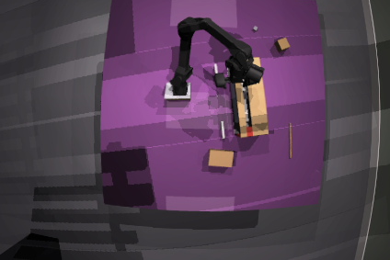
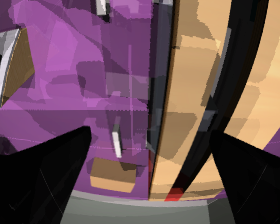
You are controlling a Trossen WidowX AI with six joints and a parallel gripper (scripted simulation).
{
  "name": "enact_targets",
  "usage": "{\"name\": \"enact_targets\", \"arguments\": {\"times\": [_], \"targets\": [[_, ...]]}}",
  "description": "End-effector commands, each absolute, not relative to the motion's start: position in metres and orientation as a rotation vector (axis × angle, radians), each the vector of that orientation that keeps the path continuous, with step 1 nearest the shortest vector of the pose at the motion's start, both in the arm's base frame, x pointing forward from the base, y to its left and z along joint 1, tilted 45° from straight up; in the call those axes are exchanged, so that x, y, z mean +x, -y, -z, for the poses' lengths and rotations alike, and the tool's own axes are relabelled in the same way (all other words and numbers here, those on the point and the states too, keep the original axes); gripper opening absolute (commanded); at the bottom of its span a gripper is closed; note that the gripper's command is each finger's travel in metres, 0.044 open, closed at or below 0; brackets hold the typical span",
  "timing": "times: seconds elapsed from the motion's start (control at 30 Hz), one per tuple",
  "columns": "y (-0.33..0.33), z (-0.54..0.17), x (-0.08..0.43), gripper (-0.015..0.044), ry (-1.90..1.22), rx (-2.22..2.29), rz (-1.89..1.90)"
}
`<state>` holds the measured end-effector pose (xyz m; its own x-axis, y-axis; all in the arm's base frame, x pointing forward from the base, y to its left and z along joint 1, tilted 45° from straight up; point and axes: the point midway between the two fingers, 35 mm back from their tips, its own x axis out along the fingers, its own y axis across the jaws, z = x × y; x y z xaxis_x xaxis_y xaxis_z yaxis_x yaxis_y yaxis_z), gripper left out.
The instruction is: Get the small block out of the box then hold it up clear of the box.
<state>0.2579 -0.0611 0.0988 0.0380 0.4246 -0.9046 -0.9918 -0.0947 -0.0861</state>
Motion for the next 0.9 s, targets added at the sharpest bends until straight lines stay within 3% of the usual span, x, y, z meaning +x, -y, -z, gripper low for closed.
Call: {"name": "enact_targets", "arguments": {"times": [0.0,0.87], "targets": [[0.056,-0.094,0.259,0.0400,-0.781,-0.981,-1.420],[0.027,-0.063,0.266,0.0400,-0.780,-0.982,-1.419]]}}
